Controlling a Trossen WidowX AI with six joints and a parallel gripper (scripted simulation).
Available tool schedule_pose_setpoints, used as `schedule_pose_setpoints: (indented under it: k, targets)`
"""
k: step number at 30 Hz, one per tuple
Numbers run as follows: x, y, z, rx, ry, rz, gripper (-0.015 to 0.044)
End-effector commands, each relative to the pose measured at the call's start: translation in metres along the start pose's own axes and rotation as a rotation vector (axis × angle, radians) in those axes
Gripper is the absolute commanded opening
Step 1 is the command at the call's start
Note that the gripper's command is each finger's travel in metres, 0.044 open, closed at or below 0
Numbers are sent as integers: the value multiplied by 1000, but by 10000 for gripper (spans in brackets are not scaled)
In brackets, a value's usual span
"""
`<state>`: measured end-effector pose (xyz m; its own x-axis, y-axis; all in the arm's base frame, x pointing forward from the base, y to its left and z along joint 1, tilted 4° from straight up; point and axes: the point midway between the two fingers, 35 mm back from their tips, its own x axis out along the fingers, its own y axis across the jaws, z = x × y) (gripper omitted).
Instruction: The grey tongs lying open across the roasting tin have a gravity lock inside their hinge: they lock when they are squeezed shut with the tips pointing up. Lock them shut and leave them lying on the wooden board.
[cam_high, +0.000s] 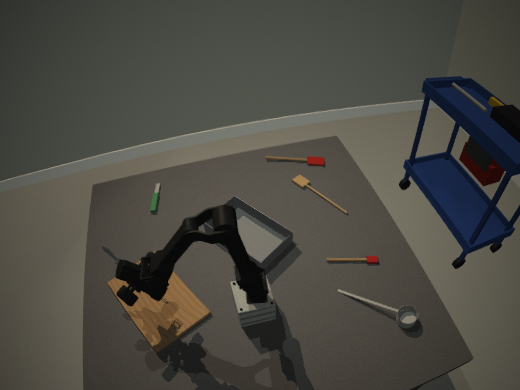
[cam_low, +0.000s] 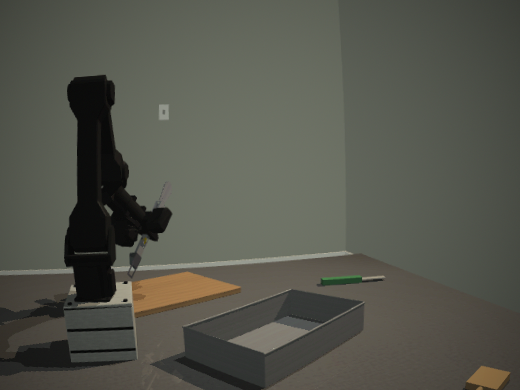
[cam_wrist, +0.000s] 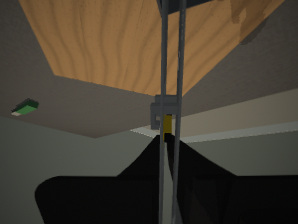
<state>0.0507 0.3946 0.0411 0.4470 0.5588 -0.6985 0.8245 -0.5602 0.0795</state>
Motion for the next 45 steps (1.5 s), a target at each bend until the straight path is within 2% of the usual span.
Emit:
schedule_pose_setpoints:
  k: [1,21,45]
  targets:
    - [-6,2,1,6,65,5,-150]
    - [-45,22,13,92,372,22,-150]
    - [-47,23,14,95,380,23,-150]
